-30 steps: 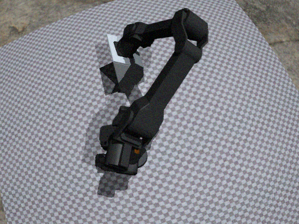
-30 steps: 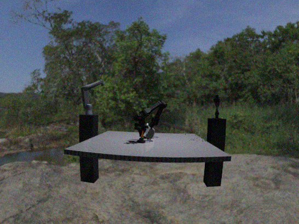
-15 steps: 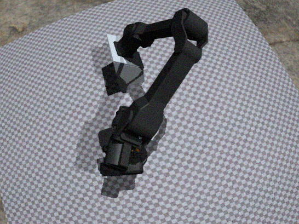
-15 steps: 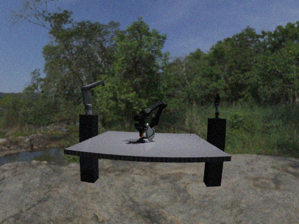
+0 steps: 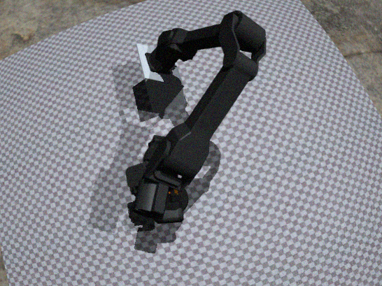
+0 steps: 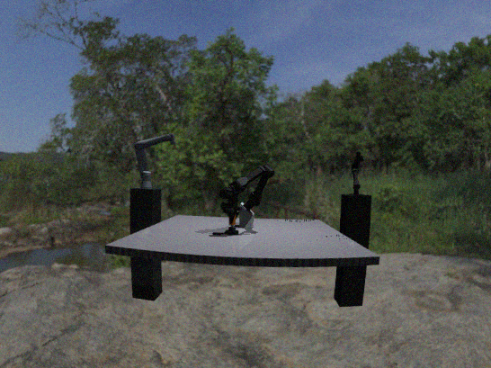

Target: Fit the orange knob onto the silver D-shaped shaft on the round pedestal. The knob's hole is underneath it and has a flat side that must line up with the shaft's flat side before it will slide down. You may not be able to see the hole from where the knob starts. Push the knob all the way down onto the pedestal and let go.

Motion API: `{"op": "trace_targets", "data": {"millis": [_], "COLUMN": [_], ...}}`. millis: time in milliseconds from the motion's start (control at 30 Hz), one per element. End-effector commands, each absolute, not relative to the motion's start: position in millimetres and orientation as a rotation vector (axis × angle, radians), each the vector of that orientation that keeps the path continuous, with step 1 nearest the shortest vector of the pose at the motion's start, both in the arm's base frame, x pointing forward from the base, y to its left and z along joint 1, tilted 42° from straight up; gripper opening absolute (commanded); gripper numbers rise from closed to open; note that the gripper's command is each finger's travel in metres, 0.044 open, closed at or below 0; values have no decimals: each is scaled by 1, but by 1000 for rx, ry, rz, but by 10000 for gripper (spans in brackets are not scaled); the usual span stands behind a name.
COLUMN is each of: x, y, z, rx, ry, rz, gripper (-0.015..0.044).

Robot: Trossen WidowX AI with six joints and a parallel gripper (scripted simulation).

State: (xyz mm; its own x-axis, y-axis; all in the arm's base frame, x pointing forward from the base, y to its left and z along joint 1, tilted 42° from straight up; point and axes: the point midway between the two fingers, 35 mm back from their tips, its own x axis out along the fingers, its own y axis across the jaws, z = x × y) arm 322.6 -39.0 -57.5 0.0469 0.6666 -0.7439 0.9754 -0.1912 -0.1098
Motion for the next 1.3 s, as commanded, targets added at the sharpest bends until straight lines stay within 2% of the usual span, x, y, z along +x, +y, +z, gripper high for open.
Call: {"op": "trace_targets", "data": {"millis": [0, 267, 1267], "x": [325, 324, 322], "y": [-41, -41, -42], "z": [-55, -56, -56], "rx": [1904, 1763, 1763], "ry": [1643, 1672, 1672], "rz": [-952, -748, -748], "gripper": [0, 0, 0]}}
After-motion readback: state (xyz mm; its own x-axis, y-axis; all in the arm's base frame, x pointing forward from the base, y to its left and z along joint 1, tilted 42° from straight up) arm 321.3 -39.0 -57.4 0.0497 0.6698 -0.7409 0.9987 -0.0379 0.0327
